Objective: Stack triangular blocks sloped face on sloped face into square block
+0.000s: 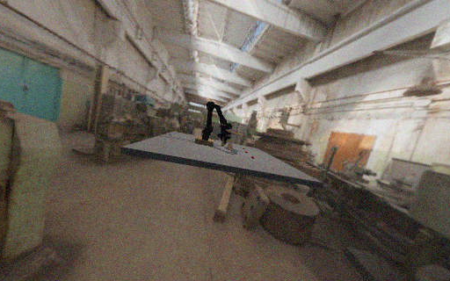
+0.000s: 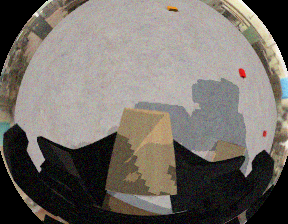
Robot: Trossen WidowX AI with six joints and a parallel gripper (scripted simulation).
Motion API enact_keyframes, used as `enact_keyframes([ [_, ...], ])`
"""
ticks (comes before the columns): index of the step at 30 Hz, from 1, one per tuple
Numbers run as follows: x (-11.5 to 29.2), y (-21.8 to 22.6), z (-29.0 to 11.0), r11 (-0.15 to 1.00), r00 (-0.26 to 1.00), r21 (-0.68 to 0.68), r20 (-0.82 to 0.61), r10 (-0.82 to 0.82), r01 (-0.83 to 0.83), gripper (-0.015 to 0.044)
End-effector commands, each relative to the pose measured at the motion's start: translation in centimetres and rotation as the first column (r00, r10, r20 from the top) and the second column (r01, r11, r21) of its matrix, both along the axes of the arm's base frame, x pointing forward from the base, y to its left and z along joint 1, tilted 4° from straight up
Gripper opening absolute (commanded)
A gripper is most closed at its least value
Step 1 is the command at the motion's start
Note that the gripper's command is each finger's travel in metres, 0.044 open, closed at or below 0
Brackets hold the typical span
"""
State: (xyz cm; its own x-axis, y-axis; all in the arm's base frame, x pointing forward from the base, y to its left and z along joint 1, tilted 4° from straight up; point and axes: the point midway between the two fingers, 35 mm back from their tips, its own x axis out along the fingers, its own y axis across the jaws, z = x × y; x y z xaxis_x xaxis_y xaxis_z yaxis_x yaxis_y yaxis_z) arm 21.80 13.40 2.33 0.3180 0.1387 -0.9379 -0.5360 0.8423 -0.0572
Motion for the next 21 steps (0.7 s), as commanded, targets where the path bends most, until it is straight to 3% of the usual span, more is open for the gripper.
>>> enact_keyframes([
  [1, -0.7, -0.5, 0.3, 0.998, 0.995, 0.062, 0.104, 0.006, -0.013, 0.0000],
  [19, -3.3, -2.2, -0.2, 0.962, 0.904, 0.257, 0.426, -0.026, -0.094, 0.0000],
  [21, -3.0, -2.1, -0.3, 0.970, 0.923, 0.232, 0.383, -0.021, -0.075, 0.0053],
])
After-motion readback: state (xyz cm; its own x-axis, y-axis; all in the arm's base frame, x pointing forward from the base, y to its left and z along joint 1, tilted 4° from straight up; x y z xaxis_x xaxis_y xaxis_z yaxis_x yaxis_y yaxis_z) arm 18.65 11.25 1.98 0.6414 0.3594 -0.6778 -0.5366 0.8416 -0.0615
